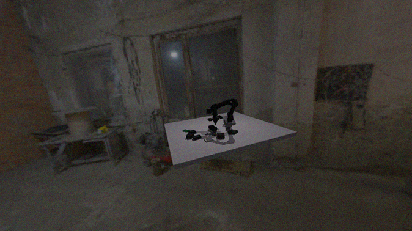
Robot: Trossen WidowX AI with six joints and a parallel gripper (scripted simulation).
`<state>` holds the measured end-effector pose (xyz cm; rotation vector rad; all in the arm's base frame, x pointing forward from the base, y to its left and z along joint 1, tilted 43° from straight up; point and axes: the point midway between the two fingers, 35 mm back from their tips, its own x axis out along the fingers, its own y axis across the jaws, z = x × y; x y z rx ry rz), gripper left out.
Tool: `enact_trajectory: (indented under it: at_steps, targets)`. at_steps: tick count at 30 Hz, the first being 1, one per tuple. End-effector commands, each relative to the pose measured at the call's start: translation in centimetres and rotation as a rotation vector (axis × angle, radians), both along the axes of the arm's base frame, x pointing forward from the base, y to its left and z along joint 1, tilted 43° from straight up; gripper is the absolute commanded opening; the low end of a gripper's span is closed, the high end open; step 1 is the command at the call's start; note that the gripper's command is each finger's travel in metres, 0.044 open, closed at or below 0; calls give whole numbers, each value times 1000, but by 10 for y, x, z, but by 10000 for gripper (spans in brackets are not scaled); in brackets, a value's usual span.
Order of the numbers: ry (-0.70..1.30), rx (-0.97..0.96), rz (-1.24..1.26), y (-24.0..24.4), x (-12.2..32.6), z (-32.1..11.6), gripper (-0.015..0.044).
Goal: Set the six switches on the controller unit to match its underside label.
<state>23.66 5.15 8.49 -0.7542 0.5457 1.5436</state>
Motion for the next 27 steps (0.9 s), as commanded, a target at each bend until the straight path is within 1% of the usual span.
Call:
enact_trajectory:
  at_steps: [1,13,15,19,24,27]
  targets:
    - [0,5,-6,1,1,1,0]
    - [0,-1,0,1,1,1,0]
    - [0,-3,0,-5,1,7,53]
    - [1,-3,0,-32,1,36,157]
    - [1,-3,0,-33,1,37,289]
    - [1,-3,0,-33,1,37,210]
